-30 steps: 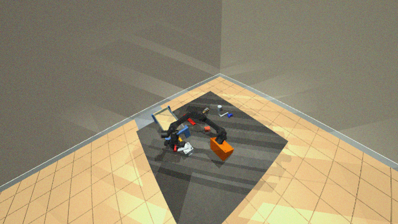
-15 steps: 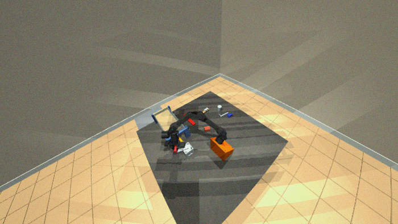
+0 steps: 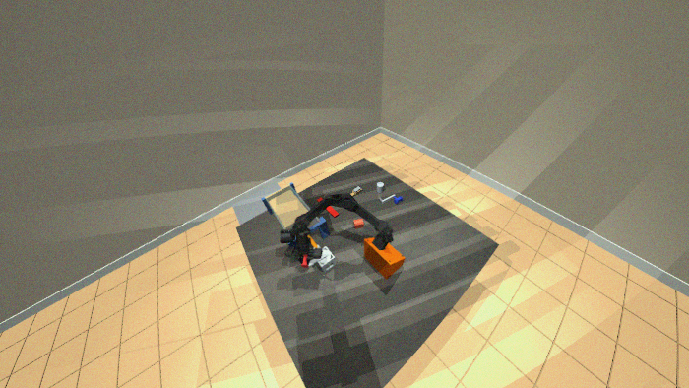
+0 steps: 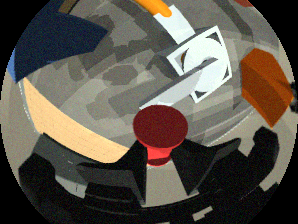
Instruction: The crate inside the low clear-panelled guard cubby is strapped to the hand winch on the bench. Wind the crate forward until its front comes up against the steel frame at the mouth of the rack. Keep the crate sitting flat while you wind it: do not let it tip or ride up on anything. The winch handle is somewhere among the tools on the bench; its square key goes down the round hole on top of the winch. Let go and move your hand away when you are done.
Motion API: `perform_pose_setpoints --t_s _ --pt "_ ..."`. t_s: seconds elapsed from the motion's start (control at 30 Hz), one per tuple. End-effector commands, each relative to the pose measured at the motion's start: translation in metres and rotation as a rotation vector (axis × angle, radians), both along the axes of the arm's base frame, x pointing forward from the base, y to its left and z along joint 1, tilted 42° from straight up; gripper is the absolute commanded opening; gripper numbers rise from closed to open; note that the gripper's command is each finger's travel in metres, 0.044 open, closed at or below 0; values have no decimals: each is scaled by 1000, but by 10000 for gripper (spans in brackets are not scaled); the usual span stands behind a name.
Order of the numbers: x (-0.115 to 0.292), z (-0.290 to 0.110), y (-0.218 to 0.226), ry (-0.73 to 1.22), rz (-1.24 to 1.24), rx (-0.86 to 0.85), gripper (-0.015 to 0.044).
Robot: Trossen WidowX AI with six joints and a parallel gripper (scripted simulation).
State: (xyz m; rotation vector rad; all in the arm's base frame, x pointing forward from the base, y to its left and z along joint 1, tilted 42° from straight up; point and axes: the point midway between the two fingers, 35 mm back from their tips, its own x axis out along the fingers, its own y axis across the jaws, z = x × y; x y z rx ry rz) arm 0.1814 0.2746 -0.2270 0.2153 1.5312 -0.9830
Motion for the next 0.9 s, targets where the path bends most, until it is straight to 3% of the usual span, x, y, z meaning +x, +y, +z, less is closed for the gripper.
perform_pose_setpoints --t_s 0.0,0.87 --pt "-21 0 -1 36 -3 -6 0" --pt "-52 5 -10 39 -3 -6 0"
